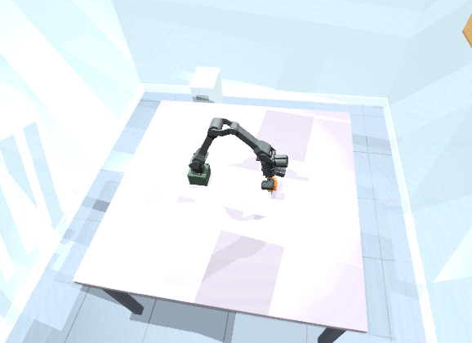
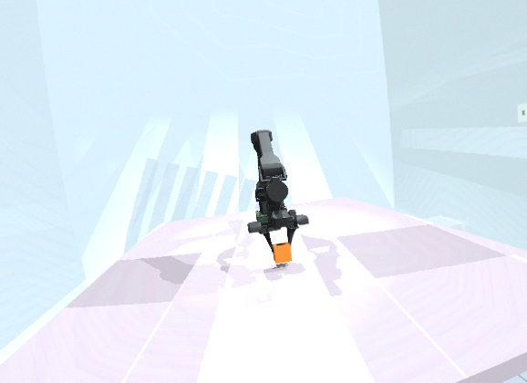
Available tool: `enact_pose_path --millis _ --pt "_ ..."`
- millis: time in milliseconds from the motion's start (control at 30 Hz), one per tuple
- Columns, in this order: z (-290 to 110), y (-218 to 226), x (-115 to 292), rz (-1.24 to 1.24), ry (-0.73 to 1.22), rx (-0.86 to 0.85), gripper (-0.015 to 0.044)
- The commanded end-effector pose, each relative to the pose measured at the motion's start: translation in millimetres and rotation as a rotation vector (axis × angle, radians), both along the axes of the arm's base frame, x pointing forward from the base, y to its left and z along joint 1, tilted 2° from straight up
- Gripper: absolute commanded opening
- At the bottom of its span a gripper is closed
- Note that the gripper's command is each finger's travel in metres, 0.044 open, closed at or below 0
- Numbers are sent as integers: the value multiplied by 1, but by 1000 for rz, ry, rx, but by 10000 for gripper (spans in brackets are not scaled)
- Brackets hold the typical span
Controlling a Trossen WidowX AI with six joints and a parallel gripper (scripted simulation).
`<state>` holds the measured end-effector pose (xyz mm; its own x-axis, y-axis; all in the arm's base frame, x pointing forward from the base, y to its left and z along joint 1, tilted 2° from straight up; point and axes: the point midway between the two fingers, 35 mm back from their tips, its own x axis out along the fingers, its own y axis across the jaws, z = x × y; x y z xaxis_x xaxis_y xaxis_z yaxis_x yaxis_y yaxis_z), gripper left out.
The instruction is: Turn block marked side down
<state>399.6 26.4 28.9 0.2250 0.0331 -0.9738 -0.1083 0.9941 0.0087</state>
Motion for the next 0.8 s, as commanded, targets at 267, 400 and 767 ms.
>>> enact_pose_path --millis 267,400,767 --pt "0 0 -1 -1 -175 24 0" --pt "0 0 -2 -1 -234 30 0" --pt "2 0 -8 -1 -359 44 0"
